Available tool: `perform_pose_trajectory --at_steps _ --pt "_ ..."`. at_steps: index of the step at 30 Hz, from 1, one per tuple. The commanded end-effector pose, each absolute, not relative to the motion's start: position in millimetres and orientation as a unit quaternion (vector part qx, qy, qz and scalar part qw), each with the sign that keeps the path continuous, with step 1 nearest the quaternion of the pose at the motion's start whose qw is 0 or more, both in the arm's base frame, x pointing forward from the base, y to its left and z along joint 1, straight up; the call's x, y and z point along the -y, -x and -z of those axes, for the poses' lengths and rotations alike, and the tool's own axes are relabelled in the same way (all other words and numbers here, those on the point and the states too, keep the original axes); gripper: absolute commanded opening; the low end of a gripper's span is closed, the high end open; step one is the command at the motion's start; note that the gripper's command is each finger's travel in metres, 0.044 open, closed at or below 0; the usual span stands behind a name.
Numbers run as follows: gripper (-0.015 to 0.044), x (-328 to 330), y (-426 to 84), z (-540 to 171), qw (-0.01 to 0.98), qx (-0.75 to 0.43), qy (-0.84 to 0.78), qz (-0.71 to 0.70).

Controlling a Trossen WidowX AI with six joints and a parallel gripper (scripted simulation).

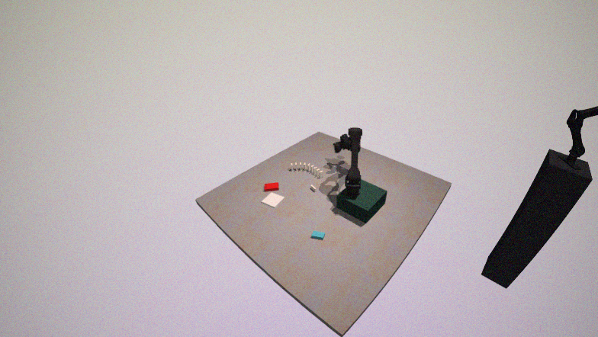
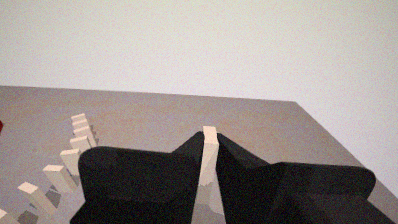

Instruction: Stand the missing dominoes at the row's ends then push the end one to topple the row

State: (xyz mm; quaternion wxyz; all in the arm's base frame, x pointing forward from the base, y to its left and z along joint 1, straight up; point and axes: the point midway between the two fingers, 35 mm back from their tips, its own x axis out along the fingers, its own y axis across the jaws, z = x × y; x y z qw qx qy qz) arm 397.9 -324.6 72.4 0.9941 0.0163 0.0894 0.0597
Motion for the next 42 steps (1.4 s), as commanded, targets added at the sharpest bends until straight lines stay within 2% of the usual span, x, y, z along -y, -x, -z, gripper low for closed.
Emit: perform_pose_trajectory --at_steps 1,25,42 --pt "0.0026 319 -388 -70 0.994 -0.073 -0.023 -0.074" --pt "0.0026 261 -320 -71 0.979 0.007 0.012 -0.202" --pt "0.0026 259 -318 -71 0.978 0.008 0.014 -0.206"
